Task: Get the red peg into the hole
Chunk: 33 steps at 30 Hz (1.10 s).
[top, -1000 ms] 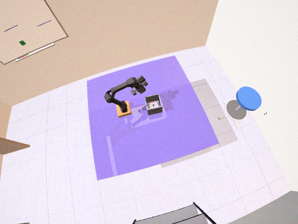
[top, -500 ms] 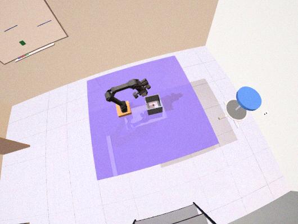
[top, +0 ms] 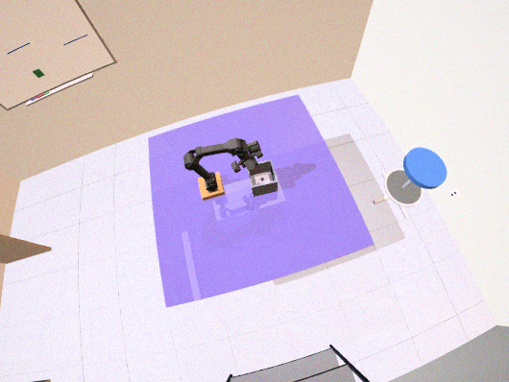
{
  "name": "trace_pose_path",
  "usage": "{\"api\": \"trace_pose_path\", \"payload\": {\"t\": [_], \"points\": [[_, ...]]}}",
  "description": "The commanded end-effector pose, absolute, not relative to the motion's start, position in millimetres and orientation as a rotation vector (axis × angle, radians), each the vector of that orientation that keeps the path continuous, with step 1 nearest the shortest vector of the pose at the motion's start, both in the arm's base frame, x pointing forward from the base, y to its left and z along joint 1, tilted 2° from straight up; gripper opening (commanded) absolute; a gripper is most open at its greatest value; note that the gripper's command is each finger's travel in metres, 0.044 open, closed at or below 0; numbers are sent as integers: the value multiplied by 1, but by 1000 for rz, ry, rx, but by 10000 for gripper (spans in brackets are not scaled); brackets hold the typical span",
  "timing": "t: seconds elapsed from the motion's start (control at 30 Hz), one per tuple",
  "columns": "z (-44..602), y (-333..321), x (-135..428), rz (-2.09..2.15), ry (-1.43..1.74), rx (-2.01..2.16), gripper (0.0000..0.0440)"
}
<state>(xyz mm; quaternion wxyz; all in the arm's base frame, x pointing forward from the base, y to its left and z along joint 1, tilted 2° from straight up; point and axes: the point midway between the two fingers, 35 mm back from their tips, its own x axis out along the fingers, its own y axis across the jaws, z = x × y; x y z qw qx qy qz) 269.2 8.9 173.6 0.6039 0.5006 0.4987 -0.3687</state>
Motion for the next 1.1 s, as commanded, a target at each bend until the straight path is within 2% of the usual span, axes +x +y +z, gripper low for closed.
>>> {"api": "trace_pose_path", "payload": {"t": [0.0,1.07], "points": [[171,3,274,-863,1166,1152,0],[101,-28,308,-866,1282,1125,0]]}}
